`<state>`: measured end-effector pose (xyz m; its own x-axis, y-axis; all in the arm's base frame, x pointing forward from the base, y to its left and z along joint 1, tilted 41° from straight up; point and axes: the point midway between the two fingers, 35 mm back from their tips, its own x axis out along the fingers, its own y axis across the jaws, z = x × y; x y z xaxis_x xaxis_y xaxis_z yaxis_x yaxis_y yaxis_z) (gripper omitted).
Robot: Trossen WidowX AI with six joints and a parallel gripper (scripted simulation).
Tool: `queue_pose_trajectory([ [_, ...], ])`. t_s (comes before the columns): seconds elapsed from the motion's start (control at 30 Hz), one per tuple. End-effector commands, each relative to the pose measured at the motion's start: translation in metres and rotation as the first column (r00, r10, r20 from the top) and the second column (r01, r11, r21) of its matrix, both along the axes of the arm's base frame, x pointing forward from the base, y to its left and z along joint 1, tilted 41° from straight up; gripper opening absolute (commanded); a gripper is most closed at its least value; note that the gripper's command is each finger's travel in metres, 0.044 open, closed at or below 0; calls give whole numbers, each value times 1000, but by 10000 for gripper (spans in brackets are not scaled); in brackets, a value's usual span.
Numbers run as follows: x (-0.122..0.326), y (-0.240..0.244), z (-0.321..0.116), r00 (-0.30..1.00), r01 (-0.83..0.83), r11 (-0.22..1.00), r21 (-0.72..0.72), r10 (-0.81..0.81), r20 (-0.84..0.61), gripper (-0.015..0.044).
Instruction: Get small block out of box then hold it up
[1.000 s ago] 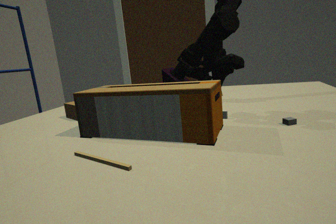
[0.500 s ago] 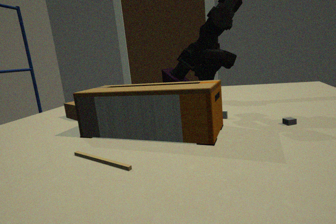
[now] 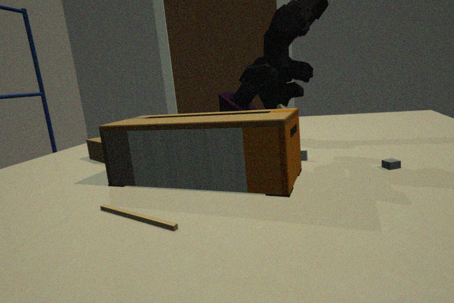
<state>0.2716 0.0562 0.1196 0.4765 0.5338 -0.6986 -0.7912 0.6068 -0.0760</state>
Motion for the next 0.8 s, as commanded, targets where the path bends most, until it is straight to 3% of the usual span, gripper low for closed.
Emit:
queue_pose_trajectory([
  [0.0, -2, -4, 1, 988, 125, 988, 89, -116, -103, 0],
  [0.37, -8, -12, 2, 856, 450, 862, 234, -341, -390, 0],
  [0.77, -15, -21, 5, 574, 761, 597, 254, -438, -692, 0],
])
